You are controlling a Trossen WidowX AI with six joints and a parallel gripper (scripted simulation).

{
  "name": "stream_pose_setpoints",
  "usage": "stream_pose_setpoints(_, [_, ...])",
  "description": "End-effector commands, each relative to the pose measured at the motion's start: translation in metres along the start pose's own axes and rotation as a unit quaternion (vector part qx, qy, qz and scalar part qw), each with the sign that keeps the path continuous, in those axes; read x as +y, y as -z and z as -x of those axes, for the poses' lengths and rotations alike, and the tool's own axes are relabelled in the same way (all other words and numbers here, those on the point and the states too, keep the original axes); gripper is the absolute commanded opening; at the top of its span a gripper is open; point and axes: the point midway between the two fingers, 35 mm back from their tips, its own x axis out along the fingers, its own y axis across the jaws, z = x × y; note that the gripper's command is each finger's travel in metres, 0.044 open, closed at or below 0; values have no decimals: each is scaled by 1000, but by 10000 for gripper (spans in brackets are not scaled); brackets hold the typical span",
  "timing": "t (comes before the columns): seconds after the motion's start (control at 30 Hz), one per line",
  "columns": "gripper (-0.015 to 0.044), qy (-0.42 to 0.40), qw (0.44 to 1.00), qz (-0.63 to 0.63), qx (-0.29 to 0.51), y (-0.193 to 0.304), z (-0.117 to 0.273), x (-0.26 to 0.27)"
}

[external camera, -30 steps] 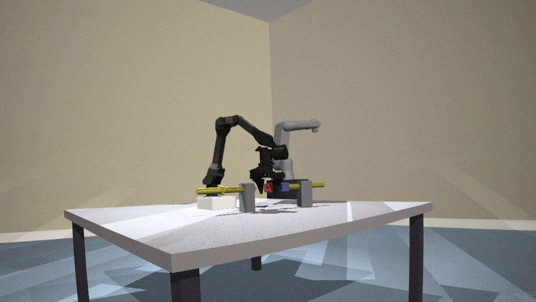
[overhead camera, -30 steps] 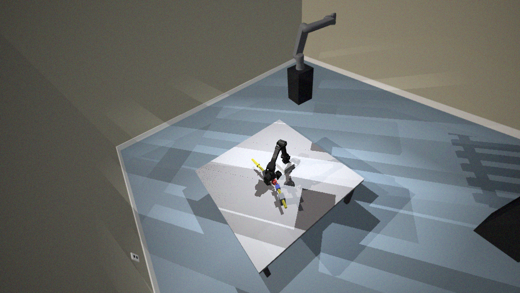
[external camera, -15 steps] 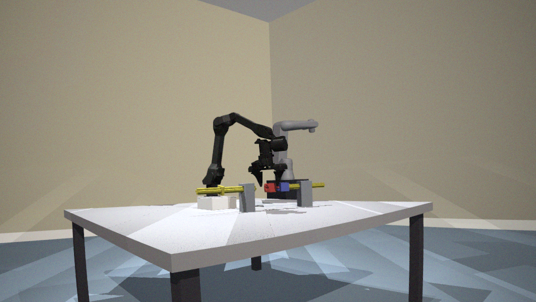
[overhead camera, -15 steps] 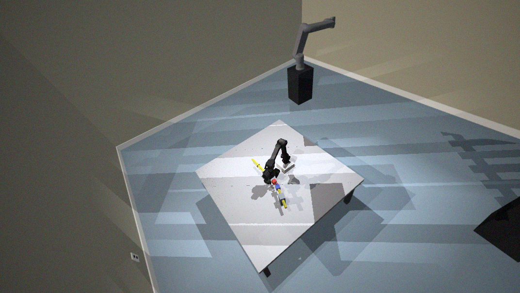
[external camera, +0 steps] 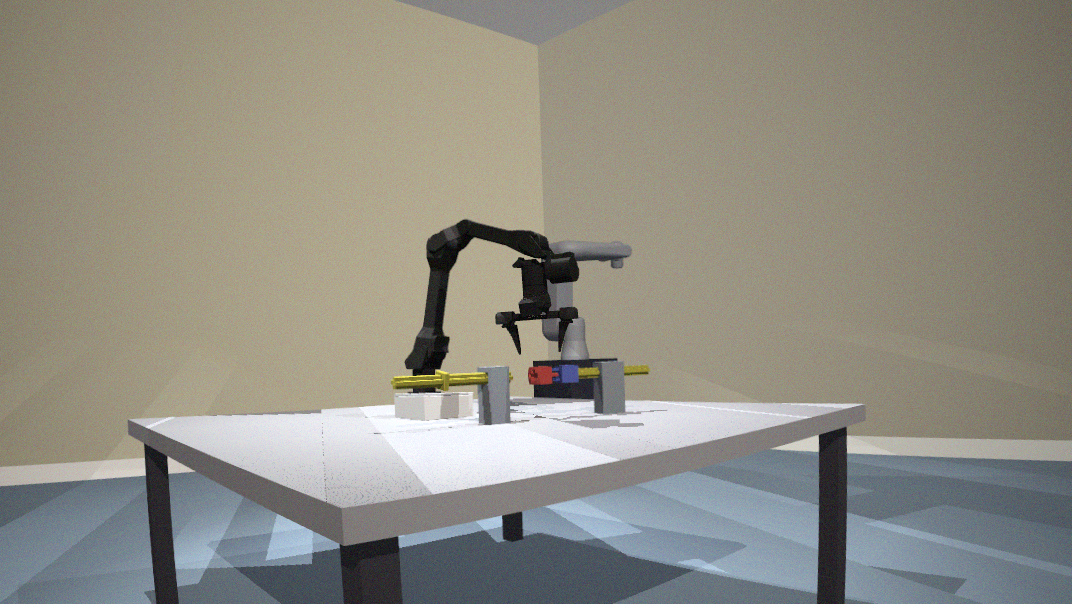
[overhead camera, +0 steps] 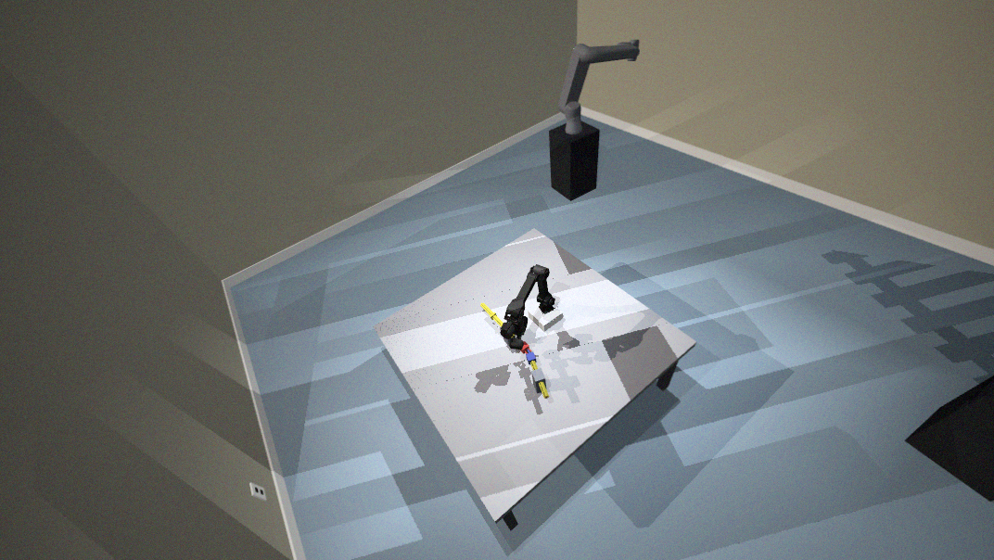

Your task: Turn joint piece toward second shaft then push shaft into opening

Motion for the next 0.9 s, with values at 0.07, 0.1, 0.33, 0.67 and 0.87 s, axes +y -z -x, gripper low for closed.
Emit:
stream_pose_setpoints(0.07, [440,5,995,97,-5,1,17,1])
stream_pose_setpoints(0.1, [440,6,993,114,-6,1,21,1])
stream_pose_setpoints(0.33, [440,13,972,234,-9,3,42,0])
stream_pose_setpoints(0.67, [440,25,918,395,-11,7,72,-4])
stream_pose_setpoints(0.87, [440,25,914,406,-11,7,74,-5])
